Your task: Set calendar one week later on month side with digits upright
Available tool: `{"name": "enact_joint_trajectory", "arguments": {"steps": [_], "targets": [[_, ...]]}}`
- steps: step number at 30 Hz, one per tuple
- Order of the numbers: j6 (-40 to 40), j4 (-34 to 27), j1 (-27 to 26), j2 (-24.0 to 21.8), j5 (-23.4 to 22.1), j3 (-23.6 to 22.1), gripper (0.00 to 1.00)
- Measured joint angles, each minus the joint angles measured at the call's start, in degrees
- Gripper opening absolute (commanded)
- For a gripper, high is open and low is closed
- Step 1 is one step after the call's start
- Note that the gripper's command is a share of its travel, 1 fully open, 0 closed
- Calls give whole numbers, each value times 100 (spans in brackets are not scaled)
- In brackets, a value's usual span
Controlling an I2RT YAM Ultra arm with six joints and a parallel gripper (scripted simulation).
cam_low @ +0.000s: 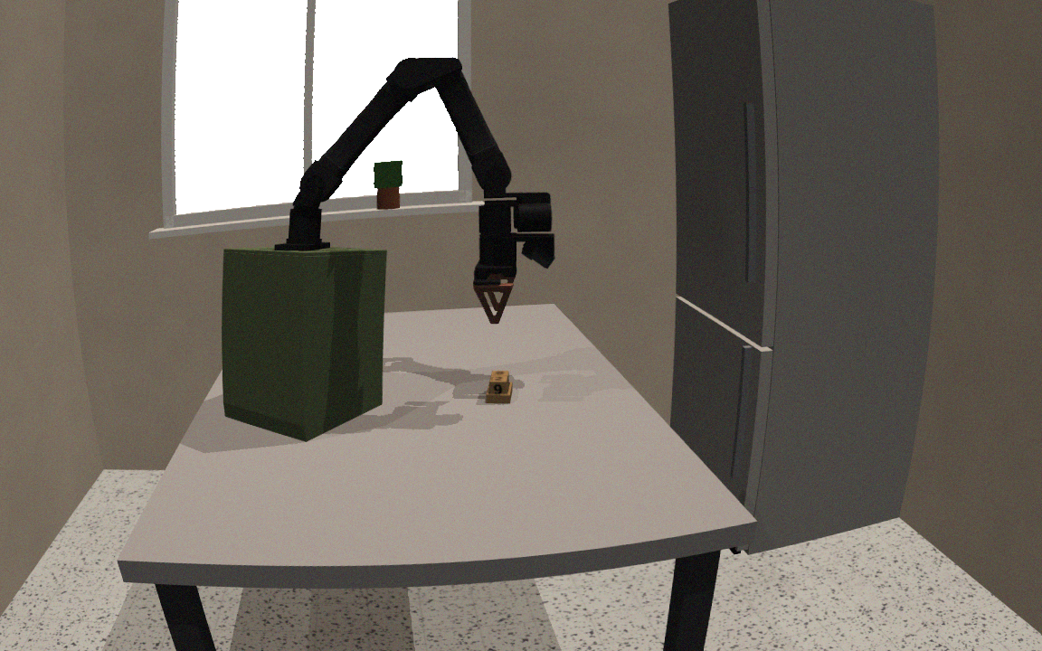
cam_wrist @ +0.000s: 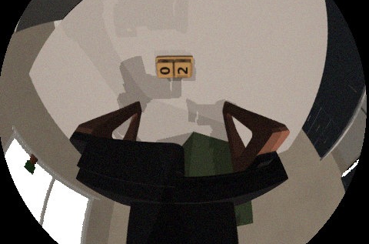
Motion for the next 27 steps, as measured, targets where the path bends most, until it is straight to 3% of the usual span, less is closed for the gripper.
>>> {"name": "enact_joint_trajectory", "arguments": {"steps": [13,27], "targets": [[-402,52,7,66,7,4,100],[-3095,328,52,433,20,55,100]]}}
